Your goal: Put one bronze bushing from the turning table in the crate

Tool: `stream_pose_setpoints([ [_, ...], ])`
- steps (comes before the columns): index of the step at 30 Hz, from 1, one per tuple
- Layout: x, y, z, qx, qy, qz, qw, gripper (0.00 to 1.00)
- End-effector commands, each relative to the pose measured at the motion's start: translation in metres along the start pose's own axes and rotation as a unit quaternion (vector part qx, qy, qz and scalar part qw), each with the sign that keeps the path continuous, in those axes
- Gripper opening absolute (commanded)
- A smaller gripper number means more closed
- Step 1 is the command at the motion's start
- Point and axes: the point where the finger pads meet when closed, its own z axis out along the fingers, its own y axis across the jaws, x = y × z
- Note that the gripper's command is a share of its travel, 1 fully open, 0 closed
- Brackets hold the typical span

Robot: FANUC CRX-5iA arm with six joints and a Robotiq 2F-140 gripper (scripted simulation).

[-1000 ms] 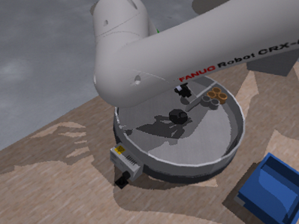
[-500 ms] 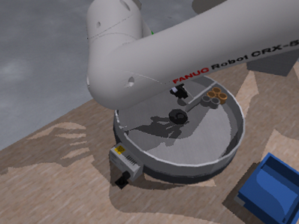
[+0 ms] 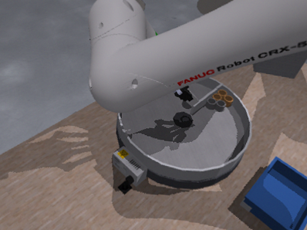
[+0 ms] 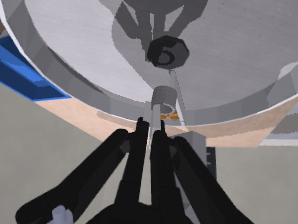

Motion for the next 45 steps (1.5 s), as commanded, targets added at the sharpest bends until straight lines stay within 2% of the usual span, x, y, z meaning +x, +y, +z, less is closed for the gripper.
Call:
stream_pose_setpoints([
  [1,0.000,0.000,0.000,0.000,0.000,0.000,1.000,0.00],
  [9,0.000,0.000,0.000,0.000,0.000,0.000,1.000,0.00],
  [16,0.016,0.000,0.019,0.000,0.000,0.000,1.000,0.00],
  [45,0.017,0.000,0.019,0.000,0.000,0.000,1.000,0.00],
])
